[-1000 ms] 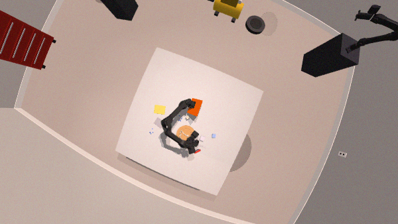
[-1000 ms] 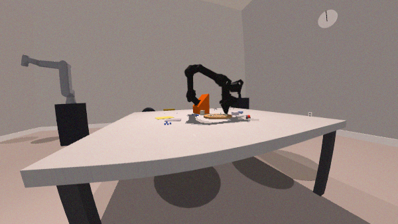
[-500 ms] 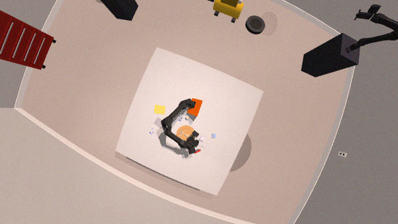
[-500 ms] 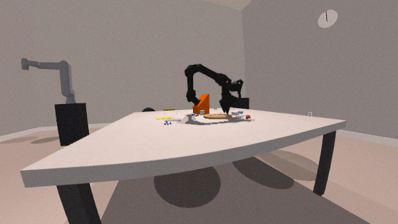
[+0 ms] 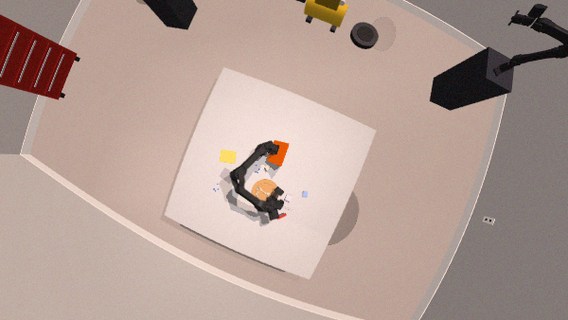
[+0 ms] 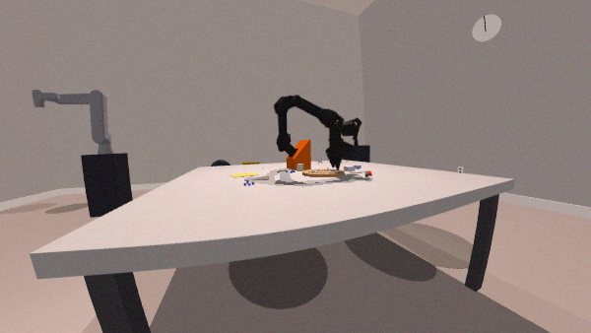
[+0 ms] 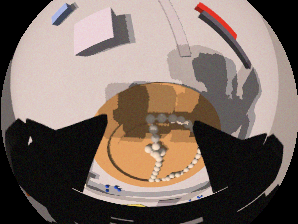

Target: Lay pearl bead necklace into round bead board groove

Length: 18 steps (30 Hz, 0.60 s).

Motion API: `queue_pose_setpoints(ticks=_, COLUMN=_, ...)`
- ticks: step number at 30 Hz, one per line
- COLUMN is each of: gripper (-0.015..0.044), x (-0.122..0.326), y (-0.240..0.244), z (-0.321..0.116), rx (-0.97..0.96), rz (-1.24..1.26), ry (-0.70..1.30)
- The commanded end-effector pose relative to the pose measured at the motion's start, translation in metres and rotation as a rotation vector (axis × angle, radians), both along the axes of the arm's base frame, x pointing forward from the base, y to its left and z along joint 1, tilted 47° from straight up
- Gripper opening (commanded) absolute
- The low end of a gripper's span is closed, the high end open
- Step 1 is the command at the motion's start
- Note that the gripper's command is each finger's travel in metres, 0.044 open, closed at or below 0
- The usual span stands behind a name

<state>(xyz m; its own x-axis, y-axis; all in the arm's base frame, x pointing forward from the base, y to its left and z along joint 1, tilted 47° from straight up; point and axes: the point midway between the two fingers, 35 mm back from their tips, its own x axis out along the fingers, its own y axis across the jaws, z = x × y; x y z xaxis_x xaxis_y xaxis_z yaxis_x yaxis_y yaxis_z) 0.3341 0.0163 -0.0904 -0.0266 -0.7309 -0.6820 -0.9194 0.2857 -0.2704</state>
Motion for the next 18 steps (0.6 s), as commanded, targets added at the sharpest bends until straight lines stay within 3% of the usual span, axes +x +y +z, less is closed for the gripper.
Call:
queue_pose_setpoints(ticks=1, gripper=0.0440, x=0.000, y=0.000, z=0.000, rx=0.003, rz=-0.004, ry=0.001)
queue_pose_setpoints(ticks=8, gripper=0.0256, x=-0.002, y=0.007, z=0.038, rx=0.010, rz=0.163, ry=0.180)
queue_pose_setpoints(ticks=13, gripper=0.0125, x=-0.002, y=0.007, z=0.039, rx=0.010, rz=0.169, ry=0.186)
queue_pose_setpoints(ticks=18, gripper=0.0120, x=-0.002, y=0.001, z=0.033, rx=0.010, rz=0.169, ry=0.186)
